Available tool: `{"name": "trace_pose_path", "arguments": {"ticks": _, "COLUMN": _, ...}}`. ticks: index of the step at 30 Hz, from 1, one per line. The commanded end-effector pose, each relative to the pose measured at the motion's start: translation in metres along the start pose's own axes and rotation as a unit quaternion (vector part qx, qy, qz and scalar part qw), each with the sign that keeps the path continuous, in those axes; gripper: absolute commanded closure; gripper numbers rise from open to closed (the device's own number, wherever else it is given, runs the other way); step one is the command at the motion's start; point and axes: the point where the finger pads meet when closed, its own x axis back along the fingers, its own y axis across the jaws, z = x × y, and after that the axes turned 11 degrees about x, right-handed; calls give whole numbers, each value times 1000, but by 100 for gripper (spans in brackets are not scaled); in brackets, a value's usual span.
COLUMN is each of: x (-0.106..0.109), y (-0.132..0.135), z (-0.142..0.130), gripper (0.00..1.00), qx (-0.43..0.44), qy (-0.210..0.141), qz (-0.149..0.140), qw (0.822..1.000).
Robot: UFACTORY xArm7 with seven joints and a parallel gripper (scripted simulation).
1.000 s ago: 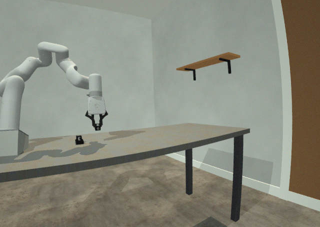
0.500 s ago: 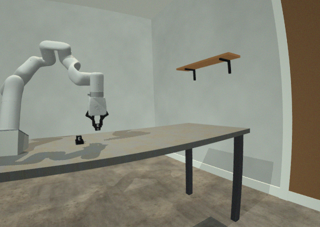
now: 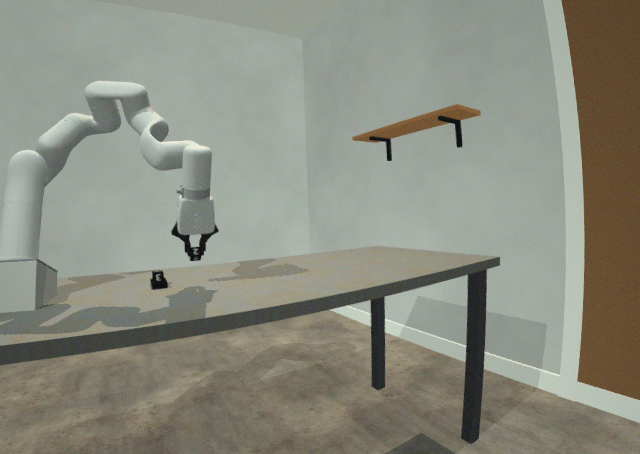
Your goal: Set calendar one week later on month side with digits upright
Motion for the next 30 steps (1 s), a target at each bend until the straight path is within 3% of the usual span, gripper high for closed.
{"name": "trace_pose_path", "arguments": {"ticks": 1, "x": 1, "y": 1, "z": -2, "gripper": 73, "qx": 3, "qy": 32, "qz": -4, "qw": 999}}
{"name": "trace_pose_path", "arguments": {"ticks": 6, "x": 0, "y": 1, "z": -3, "gripper": 73, "qx": 2, "qy": 48, "qz": -6, "qw": 999}}
{"name": "trace_pose_path", "arguments": {"ticks": 12, "x": -1, "y": 0, "z": -5, "gripper": 73, "qx": 2, "qy": 135, "qz": -22, "qw": 991}}
{"name": "trace_pose_path", "arguments": {"ticks": 22, "x": -1, "y": 0, "z": -8, "gripper": 73, "qx": 2, "qy": 167, "qz": -30, "qw": 985}}
{"name": "trace_pose_path", "arguments": {"ticks": 29, "x": -2, "y": 0, "z": -10, "gripper": 73, "qx": 2, "qy": 262, "qz": -47, "qw": 964}}
{"name": "trace_pose_path", "arguments": {"ticks": 30, "x": -2, "y": 0, "z": -10, "gripper": 73, "qx": 2, "qy": 262, "qz": -47, "qw": 964}}
